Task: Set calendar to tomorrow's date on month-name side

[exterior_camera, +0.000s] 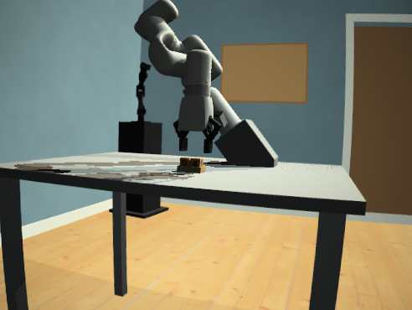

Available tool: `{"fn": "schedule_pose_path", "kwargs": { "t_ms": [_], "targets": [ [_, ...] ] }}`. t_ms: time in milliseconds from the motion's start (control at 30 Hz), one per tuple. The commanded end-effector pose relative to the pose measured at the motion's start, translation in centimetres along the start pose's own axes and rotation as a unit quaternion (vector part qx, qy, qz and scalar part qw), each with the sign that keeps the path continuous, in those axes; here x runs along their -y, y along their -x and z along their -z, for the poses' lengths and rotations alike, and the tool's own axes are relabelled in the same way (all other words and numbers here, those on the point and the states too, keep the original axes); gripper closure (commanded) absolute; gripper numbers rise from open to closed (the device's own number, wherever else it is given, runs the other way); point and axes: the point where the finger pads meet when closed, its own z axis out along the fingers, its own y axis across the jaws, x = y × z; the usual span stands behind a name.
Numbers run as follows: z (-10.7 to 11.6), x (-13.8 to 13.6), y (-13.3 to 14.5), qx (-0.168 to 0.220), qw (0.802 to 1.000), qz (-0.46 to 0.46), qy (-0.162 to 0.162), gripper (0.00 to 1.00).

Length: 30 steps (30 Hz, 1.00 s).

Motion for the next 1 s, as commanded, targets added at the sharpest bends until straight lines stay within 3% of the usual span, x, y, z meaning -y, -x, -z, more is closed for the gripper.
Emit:
{"fn": "schedule_pose_path", "kwargs": {
  "t_ms": [0, 167, 433, 700, 967],
  "targets": [
    [0.1, 1.1, 0.4, -0.003, 1.000, 0.028, 0.002, 0.00],
    [0.1, 1.1, 0.4, -0.003, 0.999, 0.038, 0.002, 0.00],
    [0.1, 1.7, 0.6, -0.003, 0.987, 0.158, 0.003, 0.00],
    [0.1, 2.6, 0.8, -0.003, 0.986, 0.168, 0.003, 0.00],
    [0.1, 3.2, 0.9, -0.002, 0.958, 0.285, 0.003, 0.00]
  ]
}}
